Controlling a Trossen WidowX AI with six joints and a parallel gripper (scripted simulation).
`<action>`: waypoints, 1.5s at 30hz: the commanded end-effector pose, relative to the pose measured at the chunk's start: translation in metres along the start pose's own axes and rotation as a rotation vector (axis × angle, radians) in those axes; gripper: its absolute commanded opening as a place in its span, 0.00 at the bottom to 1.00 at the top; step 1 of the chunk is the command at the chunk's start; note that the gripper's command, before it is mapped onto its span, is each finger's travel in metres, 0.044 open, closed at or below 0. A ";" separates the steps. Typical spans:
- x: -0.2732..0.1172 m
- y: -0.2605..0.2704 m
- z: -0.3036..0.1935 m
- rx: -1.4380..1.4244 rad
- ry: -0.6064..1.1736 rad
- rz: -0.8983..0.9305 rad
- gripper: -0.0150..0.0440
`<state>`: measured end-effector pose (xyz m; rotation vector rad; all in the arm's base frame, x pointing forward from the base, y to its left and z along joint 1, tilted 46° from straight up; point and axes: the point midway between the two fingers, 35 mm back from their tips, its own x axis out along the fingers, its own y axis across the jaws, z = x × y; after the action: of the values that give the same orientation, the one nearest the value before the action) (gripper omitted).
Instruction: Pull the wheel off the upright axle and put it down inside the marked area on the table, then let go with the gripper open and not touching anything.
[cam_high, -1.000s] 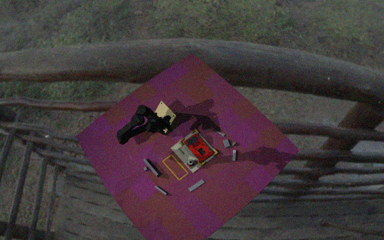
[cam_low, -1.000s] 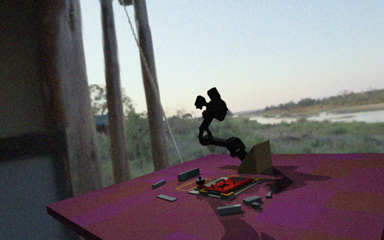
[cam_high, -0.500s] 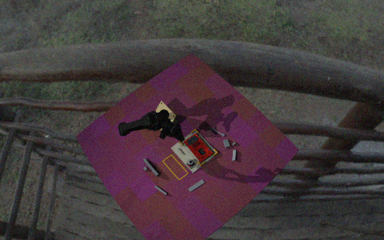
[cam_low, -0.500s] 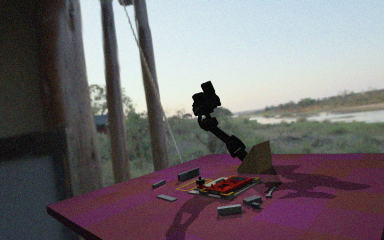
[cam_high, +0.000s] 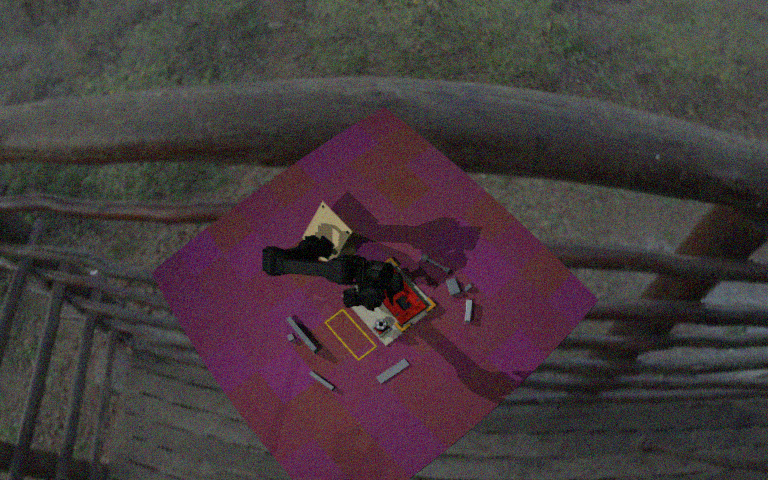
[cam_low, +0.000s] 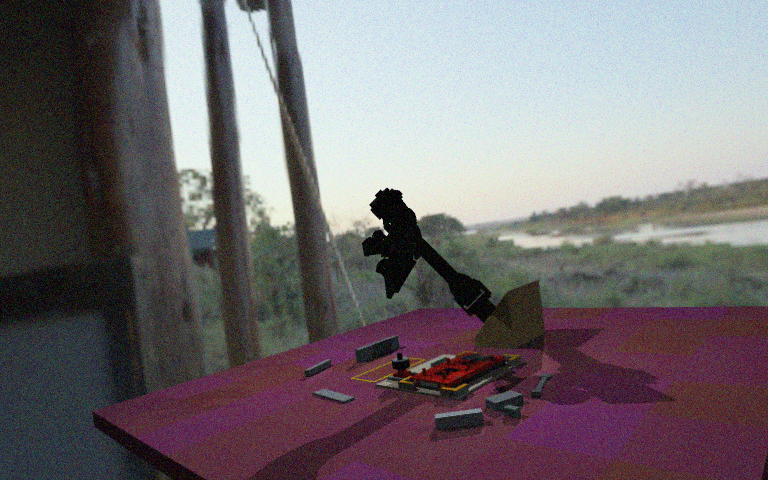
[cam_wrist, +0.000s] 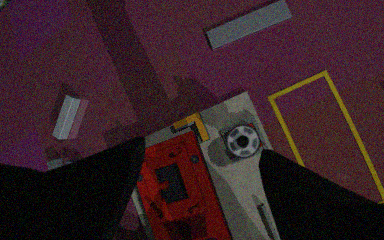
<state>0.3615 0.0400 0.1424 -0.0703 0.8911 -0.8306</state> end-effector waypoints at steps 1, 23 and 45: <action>0.030 -0.005 -0.006 -0.210 0.138 -0.092 0.76; 0.075 -0.033 -0.017 -0.557 0.426 -0.189 0.76; 0.139 -0.052 -0.041 -0.551 0.428 -0.190 0.72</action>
<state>0.3489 -0.0779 0.0433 -0.4784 1.5199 -0.7664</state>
